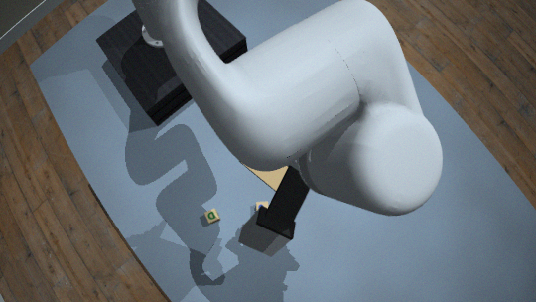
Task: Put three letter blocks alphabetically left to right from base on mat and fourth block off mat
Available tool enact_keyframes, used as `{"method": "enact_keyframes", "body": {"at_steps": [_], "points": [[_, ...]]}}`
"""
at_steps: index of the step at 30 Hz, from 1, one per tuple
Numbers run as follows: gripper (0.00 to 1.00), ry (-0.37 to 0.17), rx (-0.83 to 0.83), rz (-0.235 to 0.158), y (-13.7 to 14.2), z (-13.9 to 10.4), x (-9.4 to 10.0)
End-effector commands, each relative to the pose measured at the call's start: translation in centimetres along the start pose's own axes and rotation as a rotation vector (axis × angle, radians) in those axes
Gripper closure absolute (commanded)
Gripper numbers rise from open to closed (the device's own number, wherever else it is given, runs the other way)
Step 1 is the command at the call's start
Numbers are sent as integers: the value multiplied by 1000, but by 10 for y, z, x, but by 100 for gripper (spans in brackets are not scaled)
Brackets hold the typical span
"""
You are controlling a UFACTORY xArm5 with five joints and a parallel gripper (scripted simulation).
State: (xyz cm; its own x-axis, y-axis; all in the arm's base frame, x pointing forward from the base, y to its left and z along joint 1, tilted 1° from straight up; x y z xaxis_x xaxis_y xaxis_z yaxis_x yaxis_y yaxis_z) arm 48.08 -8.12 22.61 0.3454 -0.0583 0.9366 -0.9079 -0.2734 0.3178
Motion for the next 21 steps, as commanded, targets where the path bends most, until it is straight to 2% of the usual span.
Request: {"method": "enact_keyframes", "body": {"at_steps": [1, 14, 16, 17, 21], "points": [[0, -21, -131, -36, -5, 11, -2], [0, -59, -500, -140, -14, 43, -20], [0, -59, -500, -140, -14, 43, -20], [0, -63, -577, -164, -15, 49, -25], [0, -67, -675, -196, -16, 58, -32]]}}
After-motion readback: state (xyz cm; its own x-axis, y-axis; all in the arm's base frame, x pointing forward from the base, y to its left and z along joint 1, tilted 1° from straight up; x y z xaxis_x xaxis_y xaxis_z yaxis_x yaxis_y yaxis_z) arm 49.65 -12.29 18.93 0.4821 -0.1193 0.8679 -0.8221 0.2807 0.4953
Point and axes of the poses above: the point where the finger pads meet when closed, its own x axis back along the fingers, its own y axis across the jaws, z = x × y, the point moved 1 cm from there along x, back along the fingers, and after that the axes turned 2 degrees about -x, right-handed, at the moved point
